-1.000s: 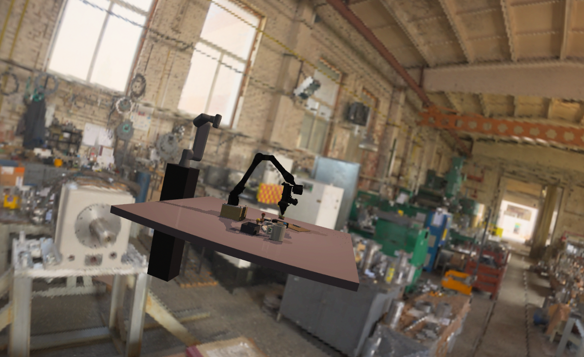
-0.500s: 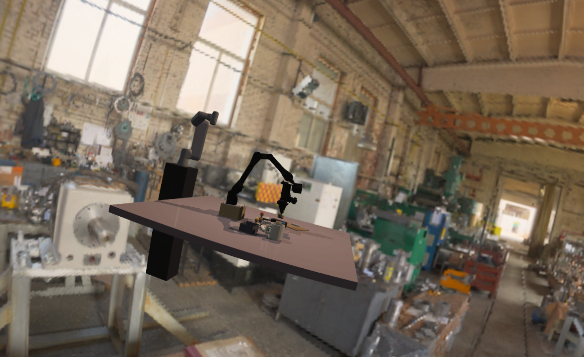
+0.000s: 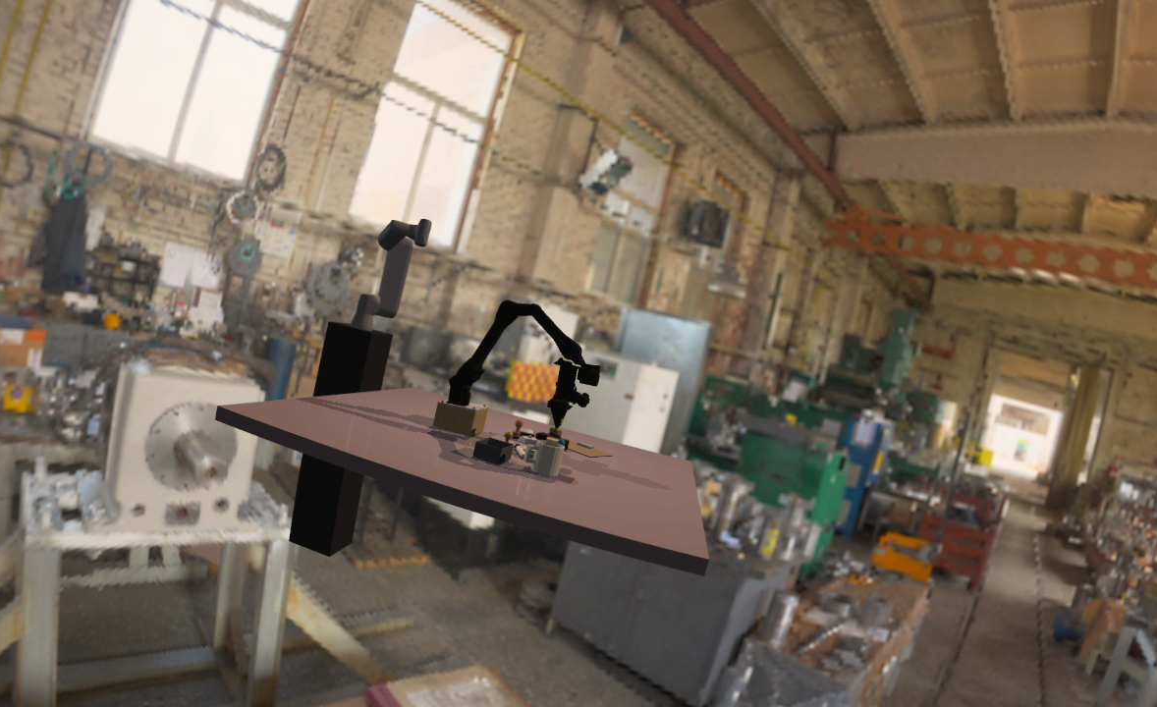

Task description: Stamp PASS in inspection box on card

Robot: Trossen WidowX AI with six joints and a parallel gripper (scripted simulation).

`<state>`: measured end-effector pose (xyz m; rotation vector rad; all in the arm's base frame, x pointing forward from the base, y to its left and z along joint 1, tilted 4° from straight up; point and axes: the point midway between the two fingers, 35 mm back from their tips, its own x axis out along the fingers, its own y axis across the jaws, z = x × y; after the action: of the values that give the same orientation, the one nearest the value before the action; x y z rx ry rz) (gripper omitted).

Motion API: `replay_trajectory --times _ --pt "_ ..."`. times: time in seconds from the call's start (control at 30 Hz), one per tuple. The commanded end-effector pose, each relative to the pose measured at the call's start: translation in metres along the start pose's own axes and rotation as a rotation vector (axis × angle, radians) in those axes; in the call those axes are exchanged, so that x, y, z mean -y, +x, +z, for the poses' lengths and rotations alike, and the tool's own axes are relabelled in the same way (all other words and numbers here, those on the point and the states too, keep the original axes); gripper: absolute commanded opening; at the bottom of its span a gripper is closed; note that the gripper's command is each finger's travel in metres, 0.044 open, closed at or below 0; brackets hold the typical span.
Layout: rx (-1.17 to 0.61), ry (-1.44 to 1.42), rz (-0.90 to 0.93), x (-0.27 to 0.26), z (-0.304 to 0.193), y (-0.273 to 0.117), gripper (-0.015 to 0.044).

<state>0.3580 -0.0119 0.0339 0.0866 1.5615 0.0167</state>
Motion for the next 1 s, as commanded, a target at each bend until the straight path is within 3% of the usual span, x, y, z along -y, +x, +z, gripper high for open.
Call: replay_trajectory --times 0.0,0.4,0.97 --pt "0.002 -0.002 -0.003 0.021 0.002 -0.002 0.0000" --pt "0.001 -0.002 -0.006 0.092 -0.007 -0.007 0.0000" --pt "0.002 0.000 -0.005 0.094 -0.007 0.002 0.0000"
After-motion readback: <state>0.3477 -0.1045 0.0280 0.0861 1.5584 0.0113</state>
